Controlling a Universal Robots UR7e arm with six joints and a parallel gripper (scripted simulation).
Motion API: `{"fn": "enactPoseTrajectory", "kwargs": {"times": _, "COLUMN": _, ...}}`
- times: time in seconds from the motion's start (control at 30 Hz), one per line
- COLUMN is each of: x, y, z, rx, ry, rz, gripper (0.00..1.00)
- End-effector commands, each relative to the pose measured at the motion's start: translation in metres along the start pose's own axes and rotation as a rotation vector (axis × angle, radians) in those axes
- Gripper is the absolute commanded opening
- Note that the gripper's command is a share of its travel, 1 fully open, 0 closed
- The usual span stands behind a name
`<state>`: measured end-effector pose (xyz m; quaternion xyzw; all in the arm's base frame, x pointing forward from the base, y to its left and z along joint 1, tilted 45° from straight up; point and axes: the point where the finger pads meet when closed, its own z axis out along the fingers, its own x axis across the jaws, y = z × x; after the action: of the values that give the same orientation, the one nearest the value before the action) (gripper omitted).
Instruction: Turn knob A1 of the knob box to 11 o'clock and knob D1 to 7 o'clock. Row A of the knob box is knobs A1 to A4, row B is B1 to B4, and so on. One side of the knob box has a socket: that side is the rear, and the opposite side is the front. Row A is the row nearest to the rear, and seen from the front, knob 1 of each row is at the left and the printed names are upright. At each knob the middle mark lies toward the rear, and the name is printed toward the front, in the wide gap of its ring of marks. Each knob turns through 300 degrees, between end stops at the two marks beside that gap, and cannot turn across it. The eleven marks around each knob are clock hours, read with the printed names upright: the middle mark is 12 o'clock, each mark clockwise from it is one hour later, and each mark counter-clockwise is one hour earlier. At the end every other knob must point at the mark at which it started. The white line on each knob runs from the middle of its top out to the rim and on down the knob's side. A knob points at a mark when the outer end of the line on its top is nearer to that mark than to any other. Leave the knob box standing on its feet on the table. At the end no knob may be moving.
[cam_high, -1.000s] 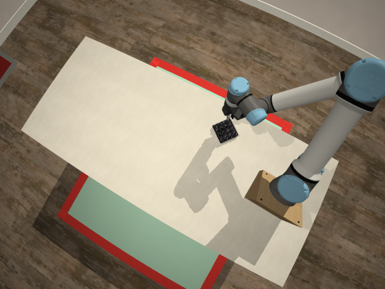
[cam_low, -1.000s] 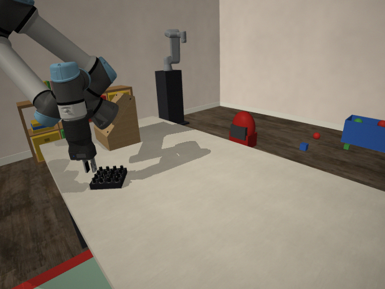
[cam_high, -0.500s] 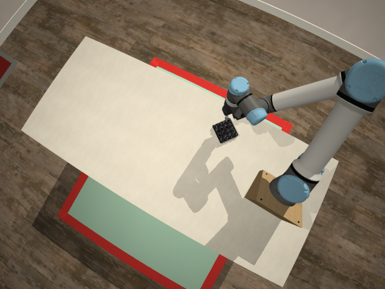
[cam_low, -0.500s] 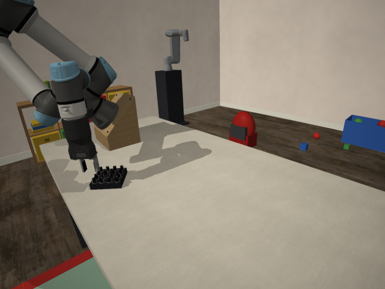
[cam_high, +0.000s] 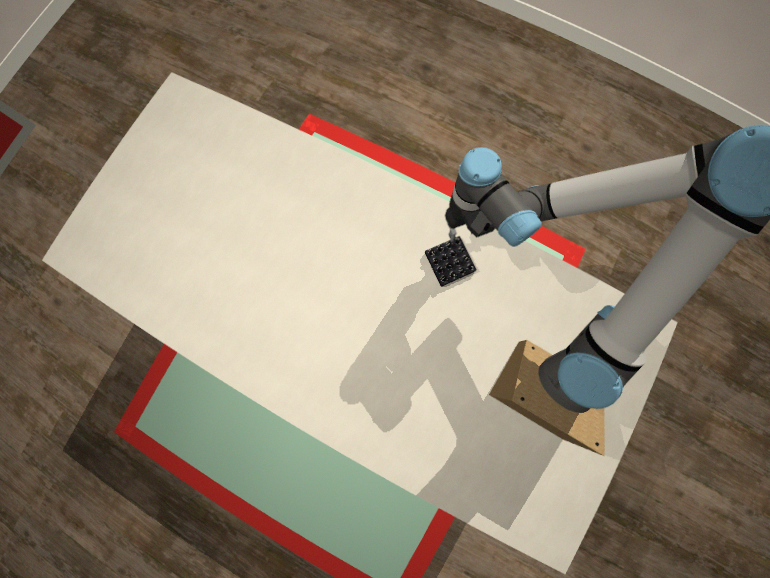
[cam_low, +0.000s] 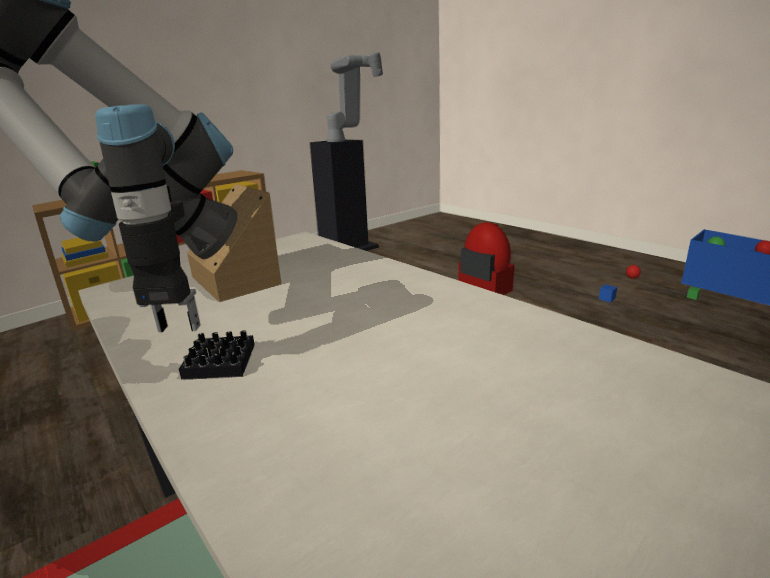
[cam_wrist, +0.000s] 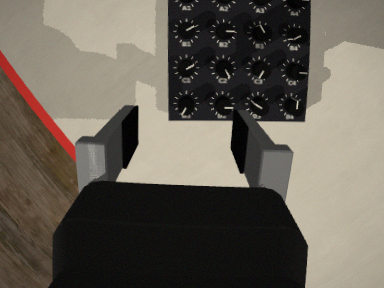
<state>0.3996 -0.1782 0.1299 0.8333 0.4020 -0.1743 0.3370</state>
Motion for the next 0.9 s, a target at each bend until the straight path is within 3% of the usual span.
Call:
{"fn": "enactPoseTrajectory", "kwargs": {"times": 0.0, "x": 0.000, "y": 0.001, "z": -0.024, "rx": 0.000, "ry": 0.000, "rz": 0.001, "gripper": 1.00}}
{"fn": "enactPoseTrajectory", "kwargs": {"times": 0.07, "x": 0.000, "y": 0.001, "z": -0.024, "rx": 0.000, "ry": 0.000, "rz": 0.001, "gripper": 1.00}}
{"fn": "enactPoseTrajectory", "kwargs": {"times": 0.5, "x": 0.000, "y": 0.001, "z": -0.081, "rx": 0.000, "ry": 0.000, "rz": 0.001, "gripper": 1.00}}
{"fn": "enactPoseTrajectory", "kwargs": {"times": 0.87, "x": 0.000, "y": 0.001, "z": -0.092, "rx": 0.000, "ry": 0.000, "rz": 0.001, "gripper": 1.00}}
